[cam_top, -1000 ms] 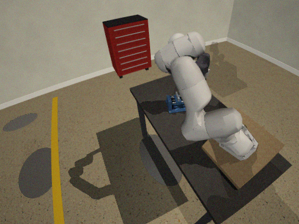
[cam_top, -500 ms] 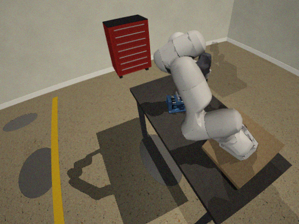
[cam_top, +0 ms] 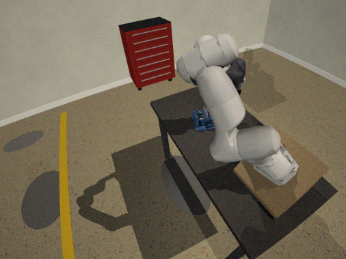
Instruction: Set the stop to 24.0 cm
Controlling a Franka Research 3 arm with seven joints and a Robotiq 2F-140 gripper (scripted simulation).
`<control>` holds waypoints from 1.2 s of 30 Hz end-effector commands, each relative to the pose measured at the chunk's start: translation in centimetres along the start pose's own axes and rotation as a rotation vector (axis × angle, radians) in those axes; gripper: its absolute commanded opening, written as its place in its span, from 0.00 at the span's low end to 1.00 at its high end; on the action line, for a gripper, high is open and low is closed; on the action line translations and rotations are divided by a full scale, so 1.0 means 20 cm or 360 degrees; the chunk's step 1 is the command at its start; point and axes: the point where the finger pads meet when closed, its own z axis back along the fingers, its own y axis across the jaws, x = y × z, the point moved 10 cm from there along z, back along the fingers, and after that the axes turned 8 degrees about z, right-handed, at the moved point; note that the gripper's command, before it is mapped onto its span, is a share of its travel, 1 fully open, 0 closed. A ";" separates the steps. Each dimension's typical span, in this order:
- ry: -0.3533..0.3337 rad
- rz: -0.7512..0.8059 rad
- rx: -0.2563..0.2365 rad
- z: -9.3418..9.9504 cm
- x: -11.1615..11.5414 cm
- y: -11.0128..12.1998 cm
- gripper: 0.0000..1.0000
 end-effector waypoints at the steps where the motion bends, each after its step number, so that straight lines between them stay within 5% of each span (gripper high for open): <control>1: -0.0002 -0.0003 -0.0002 0.07 -0.01 -0.01 0.04; 36: -0.0002 -0.0003 -0.0002 0.16 -0.03 -0.16 0.04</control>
